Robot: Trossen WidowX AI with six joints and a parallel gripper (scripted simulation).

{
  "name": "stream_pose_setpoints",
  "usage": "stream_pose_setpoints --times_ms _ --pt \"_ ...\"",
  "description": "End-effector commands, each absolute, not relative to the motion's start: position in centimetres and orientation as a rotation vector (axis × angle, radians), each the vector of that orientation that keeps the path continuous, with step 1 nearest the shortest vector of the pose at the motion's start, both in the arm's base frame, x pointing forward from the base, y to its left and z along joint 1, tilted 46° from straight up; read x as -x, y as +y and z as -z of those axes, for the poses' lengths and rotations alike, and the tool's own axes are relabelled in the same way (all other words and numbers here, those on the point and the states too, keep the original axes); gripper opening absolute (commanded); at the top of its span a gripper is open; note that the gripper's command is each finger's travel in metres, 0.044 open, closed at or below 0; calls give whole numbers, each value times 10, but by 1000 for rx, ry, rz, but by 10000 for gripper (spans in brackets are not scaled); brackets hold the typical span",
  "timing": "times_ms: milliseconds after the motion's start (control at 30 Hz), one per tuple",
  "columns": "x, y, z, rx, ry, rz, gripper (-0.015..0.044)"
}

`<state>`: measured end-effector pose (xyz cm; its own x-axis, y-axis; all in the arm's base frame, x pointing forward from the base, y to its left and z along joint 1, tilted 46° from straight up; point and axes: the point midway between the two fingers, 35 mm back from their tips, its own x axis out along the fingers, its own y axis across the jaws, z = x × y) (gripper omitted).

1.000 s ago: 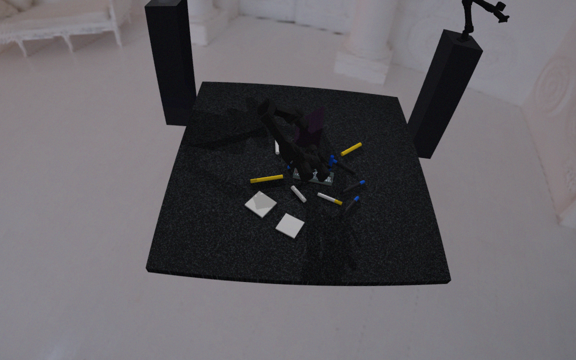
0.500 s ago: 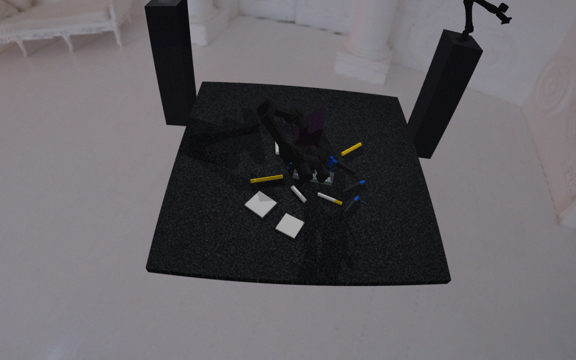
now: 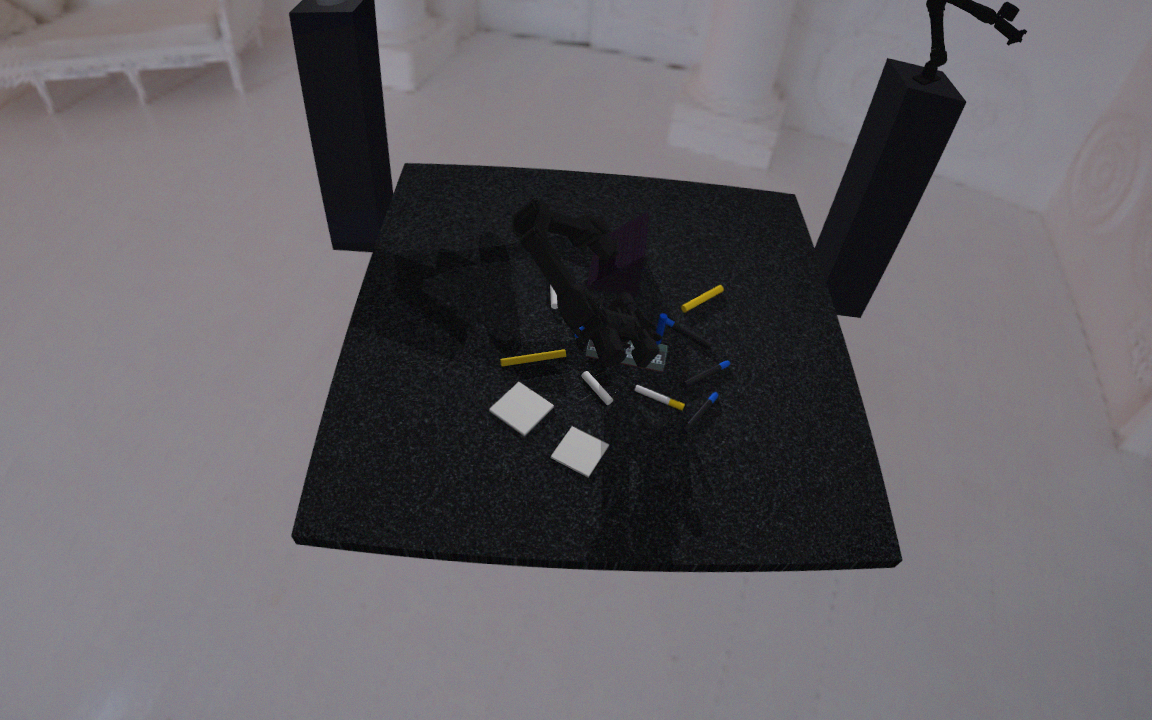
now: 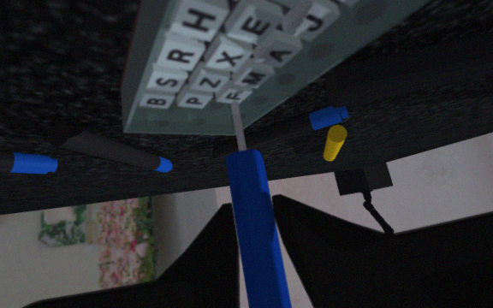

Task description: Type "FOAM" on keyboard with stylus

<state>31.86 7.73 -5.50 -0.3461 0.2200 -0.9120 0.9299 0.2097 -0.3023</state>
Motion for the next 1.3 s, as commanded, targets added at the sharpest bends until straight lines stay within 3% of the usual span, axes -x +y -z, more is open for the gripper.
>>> stream_pose_setpoints --times_ms 0,1167,1267 --pt "-318 75 57 -1077 1725 1181 81" --pt "-319 99 36 -1068 1727 1171 84" --pt "-319 99 36 -1068 1727 1171 64"
